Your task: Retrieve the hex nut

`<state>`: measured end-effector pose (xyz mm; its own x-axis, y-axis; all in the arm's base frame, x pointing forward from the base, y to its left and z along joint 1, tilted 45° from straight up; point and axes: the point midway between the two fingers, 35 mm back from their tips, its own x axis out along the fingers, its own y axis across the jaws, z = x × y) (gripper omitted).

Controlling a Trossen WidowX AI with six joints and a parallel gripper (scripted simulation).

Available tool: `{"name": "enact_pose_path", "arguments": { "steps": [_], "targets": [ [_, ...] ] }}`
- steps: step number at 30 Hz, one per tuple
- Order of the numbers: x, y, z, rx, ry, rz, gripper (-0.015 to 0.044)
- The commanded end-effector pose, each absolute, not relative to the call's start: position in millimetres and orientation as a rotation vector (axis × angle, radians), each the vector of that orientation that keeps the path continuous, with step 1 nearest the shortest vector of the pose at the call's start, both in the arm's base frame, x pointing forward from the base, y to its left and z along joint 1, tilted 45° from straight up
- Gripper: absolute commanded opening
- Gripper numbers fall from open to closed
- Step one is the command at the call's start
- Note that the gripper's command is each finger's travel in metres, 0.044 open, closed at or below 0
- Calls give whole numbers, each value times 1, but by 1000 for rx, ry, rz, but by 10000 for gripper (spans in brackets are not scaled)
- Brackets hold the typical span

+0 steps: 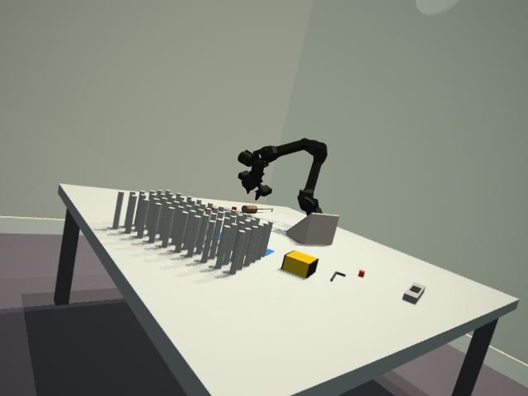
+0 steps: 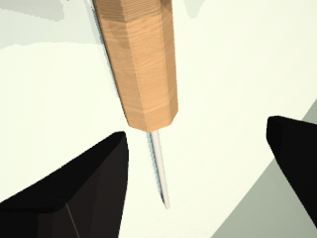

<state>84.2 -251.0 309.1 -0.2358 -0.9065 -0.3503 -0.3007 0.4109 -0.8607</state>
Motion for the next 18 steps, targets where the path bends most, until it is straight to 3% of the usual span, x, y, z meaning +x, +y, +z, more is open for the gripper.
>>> {"name": "enact_pose_path", "arguments": {
  "steps": [1,18],
  "targets": [
    [87,-257,299,-1052,1771,-811,280],
    [89,-277,280,-1053,1771,-812,280]
  ]
}}
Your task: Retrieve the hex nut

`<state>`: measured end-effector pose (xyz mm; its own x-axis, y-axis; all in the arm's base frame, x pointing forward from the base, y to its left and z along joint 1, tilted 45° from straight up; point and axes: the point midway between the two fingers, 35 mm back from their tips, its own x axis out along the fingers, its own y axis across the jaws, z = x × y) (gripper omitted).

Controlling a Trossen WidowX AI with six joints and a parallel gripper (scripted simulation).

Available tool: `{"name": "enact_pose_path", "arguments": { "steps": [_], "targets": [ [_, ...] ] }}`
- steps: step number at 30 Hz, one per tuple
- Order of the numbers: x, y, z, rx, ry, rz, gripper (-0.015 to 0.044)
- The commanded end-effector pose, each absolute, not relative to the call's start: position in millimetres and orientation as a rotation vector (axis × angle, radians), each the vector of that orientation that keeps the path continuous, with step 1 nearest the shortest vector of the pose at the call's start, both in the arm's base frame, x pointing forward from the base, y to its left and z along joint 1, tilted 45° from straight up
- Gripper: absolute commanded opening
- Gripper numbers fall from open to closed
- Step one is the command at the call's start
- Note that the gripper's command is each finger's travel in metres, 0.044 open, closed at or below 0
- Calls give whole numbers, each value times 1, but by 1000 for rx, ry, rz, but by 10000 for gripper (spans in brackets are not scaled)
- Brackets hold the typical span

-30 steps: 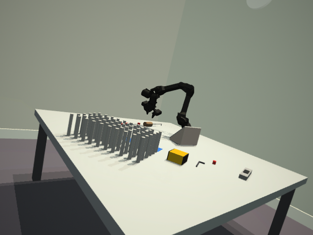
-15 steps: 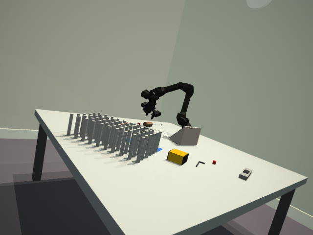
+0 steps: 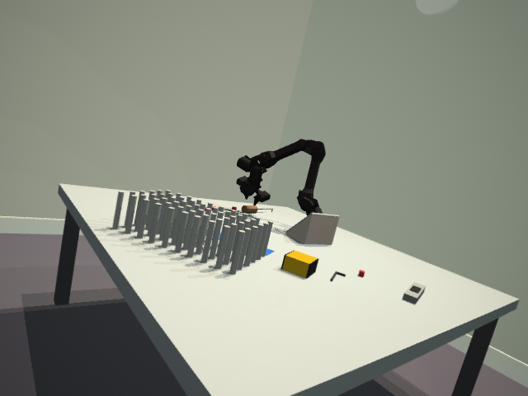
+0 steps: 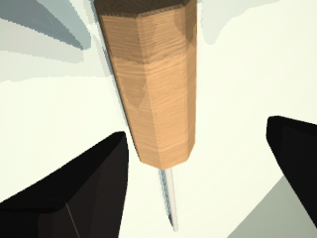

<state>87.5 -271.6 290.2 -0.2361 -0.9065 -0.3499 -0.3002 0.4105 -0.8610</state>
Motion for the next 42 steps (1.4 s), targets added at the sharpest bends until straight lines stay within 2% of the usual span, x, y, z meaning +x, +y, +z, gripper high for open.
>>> {"name": "enact_pose_path", "arguments": {
  "steps": [1,20,39,42],
  "targets": [
    [89,-278,279,-1053,1771,-812,280],
    [88,-295,262,-1059,1772,-815,280],
    [88,-295,262,-1059,1772,-815,153],
    [90,-290,267,-1050,1771,-811,75]
  ]
}}
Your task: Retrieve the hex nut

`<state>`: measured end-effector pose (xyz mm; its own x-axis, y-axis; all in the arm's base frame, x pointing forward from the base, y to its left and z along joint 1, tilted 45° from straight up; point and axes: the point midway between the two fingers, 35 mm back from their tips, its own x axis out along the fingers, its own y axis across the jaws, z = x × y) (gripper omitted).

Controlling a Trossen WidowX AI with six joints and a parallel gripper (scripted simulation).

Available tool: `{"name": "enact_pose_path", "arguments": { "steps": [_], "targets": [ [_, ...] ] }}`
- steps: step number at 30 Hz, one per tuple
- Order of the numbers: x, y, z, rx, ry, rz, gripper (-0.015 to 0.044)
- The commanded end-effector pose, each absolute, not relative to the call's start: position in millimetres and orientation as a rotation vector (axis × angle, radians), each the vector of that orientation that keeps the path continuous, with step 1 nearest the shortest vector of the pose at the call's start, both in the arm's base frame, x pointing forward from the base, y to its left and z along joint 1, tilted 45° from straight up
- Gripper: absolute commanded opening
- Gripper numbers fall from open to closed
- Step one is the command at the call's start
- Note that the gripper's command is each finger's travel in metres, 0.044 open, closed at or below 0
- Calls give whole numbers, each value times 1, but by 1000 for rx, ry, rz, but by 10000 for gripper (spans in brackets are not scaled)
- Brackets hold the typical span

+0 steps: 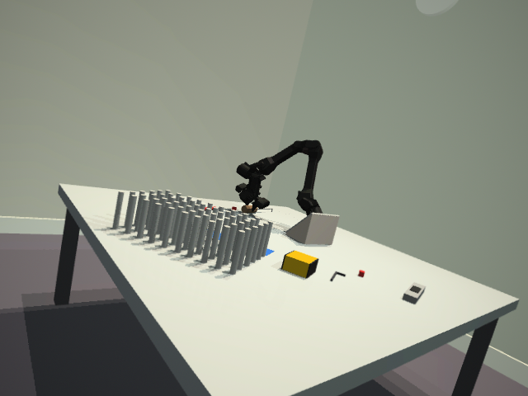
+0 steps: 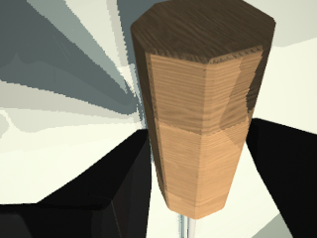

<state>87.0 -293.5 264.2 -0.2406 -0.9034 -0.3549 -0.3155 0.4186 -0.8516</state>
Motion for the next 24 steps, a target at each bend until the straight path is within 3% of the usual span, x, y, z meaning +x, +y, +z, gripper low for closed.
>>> {"name": "enact_pose_path", "arguments": {
  "steps": [1,3,24],
  "targets": [
    [91,-287,270,-1044,1770,-809,48],
    [94,-281,275,-1035,1770,-805,0],
    [85,-207,348,-1031,1773,-811,0]
  ]
}}
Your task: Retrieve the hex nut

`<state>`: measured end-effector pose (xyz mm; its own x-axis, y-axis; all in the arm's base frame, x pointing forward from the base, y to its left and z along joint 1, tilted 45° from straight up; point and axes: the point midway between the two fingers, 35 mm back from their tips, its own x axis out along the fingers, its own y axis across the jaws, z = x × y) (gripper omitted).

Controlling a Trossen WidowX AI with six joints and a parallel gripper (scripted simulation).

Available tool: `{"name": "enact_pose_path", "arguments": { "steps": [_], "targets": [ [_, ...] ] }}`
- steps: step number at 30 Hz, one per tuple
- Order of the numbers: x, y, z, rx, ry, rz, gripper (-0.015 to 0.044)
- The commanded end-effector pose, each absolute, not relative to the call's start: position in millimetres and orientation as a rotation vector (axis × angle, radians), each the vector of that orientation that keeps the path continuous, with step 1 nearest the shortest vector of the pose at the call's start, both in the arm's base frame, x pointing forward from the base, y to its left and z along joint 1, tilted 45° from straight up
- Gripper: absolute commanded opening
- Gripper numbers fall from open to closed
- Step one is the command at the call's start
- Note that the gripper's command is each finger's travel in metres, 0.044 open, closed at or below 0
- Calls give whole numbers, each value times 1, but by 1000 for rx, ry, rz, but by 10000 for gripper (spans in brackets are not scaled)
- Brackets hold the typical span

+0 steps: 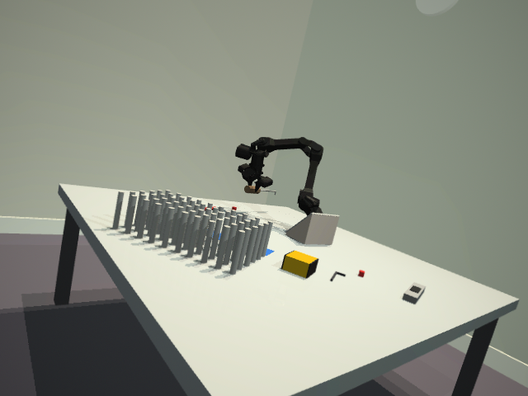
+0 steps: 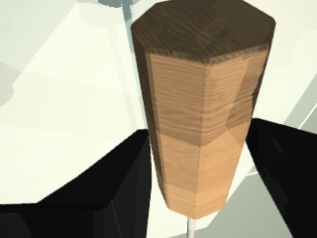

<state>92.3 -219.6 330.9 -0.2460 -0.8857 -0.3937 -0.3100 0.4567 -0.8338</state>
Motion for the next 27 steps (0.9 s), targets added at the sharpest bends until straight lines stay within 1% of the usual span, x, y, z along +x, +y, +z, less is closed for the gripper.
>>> {"name": "enact_pose_path", "arguments": {
  "steps": [1,11,27],
  "targets": [
    [83,-204,352,-1035,1772,-814,0],
    [80,-196,360,-1036,1752,-829,0],
    [131,-184,334,-711,1379,-977,0]
  ]
}}
